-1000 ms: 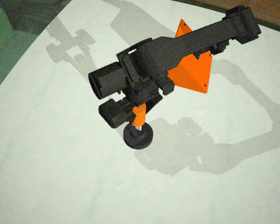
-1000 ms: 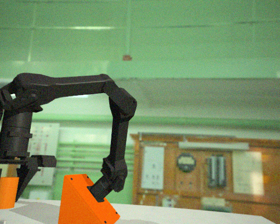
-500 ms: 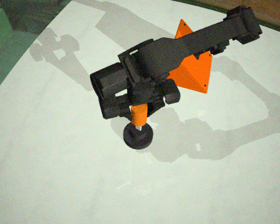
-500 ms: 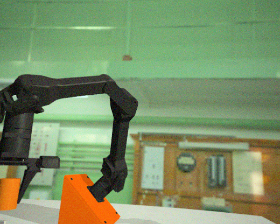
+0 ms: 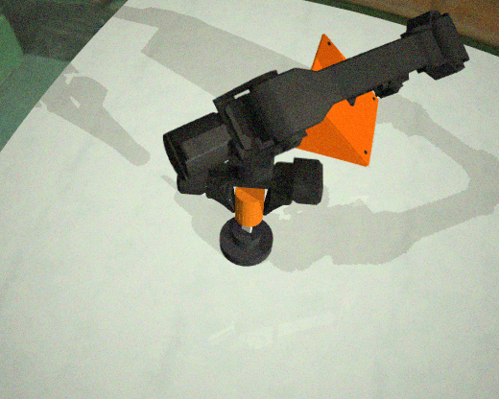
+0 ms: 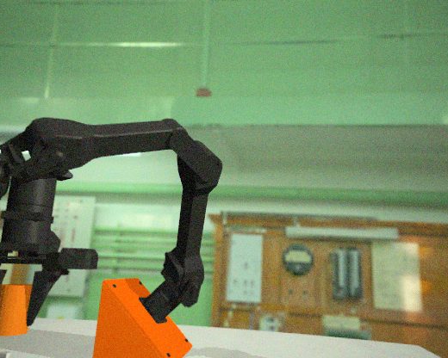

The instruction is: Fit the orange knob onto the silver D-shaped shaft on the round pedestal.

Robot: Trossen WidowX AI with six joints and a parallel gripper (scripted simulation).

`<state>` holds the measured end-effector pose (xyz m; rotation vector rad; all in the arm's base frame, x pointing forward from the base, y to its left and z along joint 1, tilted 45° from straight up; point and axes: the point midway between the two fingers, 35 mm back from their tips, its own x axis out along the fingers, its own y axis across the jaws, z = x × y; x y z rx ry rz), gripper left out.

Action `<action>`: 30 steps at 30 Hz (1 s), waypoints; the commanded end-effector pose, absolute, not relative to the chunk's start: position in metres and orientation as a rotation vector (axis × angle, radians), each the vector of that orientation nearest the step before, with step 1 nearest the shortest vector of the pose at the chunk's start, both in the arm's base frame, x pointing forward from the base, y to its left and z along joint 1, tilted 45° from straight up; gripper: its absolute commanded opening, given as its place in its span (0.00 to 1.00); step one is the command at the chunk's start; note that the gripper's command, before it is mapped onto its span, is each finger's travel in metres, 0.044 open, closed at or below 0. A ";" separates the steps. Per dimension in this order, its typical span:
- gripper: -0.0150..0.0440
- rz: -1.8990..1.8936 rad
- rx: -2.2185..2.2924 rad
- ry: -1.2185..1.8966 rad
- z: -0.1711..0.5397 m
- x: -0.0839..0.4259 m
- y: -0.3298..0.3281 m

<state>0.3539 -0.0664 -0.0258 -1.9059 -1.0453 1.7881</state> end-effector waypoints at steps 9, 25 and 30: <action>0.25 1.822 -1.726 -0.716 -0.025 0.358 -0.069; 0.25 1.827 -1.627 -0.561 -0.034 0.354 -0.065; 0.25 1.826 -1.626 -0.562 -0.045 0.353 -0.055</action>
